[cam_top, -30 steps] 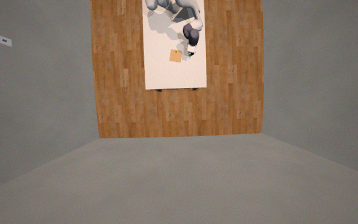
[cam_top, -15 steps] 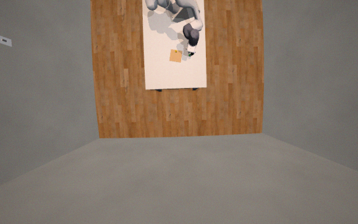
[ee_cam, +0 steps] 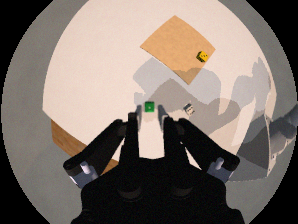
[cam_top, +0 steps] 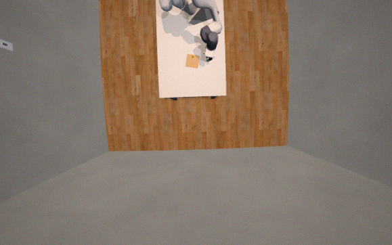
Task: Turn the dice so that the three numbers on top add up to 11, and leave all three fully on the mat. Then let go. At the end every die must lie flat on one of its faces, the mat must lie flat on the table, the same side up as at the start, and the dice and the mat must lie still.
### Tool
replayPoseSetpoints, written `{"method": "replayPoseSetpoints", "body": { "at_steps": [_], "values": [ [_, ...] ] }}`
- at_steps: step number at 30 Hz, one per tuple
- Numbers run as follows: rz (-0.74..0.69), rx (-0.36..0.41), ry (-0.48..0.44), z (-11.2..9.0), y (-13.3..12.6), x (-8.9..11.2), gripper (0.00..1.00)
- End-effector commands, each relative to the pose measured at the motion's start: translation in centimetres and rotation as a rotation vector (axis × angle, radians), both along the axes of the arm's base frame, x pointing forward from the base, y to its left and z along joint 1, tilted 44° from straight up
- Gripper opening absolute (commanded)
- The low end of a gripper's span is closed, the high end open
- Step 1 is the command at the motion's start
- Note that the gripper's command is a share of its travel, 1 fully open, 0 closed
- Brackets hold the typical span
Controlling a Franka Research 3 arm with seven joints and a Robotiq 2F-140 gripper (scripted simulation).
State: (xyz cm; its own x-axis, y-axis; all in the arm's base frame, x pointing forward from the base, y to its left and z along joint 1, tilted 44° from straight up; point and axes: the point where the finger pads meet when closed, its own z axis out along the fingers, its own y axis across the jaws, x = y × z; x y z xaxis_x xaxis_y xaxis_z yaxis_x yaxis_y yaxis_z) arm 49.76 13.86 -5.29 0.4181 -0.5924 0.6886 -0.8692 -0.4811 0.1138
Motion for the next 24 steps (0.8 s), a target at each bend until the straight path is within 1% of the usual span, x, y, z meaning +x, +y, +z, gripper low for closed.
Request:
{"method": "replayPoseSetpoints", "body": {
  "at_steps": [1, 17, 24],
  "values": [
    [0.004, -0.002, 0.002, -0.01, -0.13, 0.1, 0.21],
    [0.004, -0.002, 0.002, -0.05, -0.16, 0.11, 0.21],
    [0.004, -0.002, 0.002, -0.47, -0.54, 0.27, 0.21]
  ]
}}
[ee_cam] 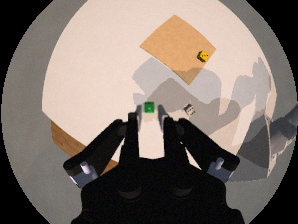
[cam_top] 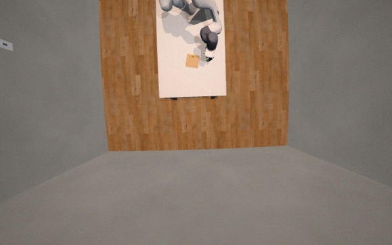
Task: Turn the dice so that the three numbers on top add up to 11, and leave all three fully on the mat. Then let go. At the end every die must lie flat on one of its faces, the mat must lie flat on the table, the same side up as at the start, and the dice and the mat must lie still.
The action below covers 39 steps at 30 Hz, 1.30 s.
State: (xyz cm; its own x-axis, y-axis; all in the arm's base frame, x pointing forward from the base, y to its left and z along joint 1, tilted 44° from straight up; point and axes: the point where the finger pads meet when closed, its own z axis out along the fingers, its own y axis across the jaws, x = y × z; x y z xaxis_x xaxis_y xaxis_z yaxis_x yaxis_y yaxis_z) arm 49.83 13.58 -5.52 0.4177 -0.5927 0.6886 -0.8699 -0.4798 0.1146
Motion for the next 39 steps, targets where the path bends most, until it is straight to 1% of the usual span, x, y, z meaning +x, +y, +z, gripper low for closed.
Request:
{"method": "replayPoseSetpoints", "body": {
  "at_steps": [1, 16, 39],
  "values": [
    [0.005, -0.002, 0.001, -0.2, -0.3, 0.2, 0.21],
    [0.005, -0.002, 0.001, -1.4, -1.3, 0.6, 0.21],
    [0.005, -0.002, 0.001, -1.5, -1.4, 0.7, 0.21]
  ]
}}
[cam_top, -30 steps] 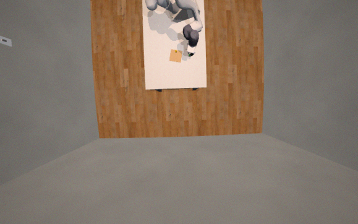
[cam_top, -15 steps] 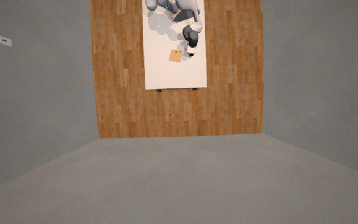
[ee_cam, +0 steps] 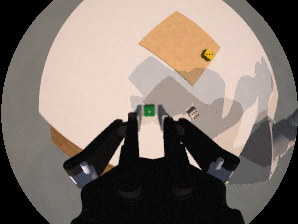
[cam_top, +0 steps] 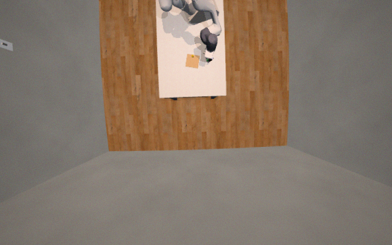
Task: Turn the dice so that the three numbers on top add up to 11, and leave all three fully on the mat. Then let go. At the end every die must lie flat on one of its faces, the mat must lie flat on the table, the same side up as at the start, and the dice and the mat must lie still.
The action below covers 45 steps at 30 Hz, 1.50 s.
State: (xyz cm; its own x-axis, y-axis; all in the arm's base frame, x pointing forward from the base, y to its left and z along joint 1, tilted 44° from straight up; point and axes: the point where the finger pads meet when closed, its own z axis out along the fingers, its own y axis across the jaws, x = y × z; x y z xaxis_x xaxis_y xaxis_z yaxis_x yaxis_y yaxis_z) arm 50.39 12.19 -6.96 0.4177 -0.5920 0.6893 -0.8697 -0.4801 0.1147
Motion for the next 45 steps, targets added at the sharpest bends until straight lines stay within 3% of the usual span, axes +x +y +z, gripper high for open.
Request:
{"method": "replayPoseSetpoints", "body": {
  "at_steps": [1, 18, 19, 45],
  "values": [
    [0.005, -0.001, 0.002, -0.06, -0.01, 0.11, 0.21],
    [0.005, -0.001, 0.002, -0.06, -0.01, 0.11, 0.21],
    [0.005, -0.001, 0.002, -0.06, -0.01, 0.11, 0.09],
    [0.005, -0.001, 0.002, -0.06, -0.01, 0.11, 0.09]
  ]
}}
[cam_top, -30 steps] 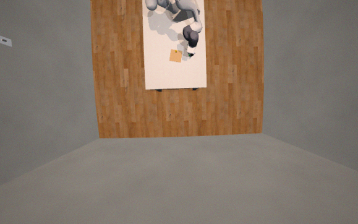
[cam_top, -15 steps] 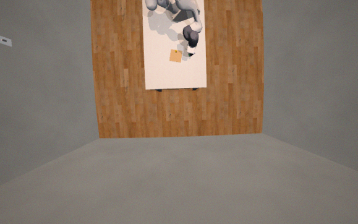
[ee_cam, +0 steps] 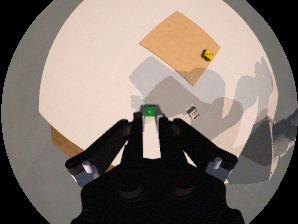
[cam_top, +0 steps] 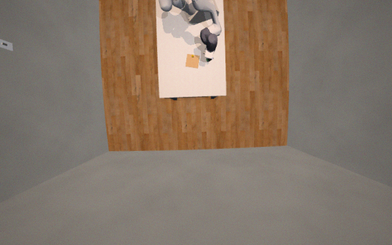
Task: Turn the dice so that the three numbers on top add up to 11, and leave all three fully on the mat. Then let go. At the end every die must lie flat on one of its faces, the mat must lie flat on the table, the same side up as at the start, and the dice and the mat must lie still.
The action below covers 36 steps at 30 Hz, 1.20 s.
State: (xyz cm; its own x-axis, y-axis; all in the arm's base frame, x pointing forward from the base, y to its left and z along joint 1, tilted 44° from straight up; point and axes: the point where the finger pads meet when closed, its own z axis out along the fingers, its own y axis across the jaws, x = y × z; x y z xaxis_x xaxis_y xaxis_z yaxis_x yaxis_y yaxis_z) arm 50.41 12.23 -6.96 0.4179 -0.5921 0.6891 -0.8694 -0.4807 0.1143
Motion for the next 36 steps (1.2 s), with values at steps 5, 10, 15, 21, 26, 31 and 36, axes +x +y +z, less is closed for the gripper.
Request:
{"method": "replayPoseSetpoints", "body": {
  "at_steps": [5, 10, 15, 21, 26, 31, 36],
  "values": [
    [0.004, -0.001, 0.002, -0.1, -0.1, 0.1, 0.09],
    [0.004, -0.001, 0.002, 0.0, 0.0, 0.1, 0.09],
    [0.004, -0.001, 0.002, 1.3, 1.1, -0.4, 0.09],
    [0.004, -0.001, 0.002, 3.2, 2.9, -1.1, 0.09],
    [0.004, -0.001, 0.002, 5.8, 5.3, -2.1, 0.09],
    [0.004, -0.001, 0.002, 7.1, 6.4, -2.5, 0.09],
    [0.004, -0.001, 0.002, 7.1, 6.4, -2.6, 0.09]
  ]
}}
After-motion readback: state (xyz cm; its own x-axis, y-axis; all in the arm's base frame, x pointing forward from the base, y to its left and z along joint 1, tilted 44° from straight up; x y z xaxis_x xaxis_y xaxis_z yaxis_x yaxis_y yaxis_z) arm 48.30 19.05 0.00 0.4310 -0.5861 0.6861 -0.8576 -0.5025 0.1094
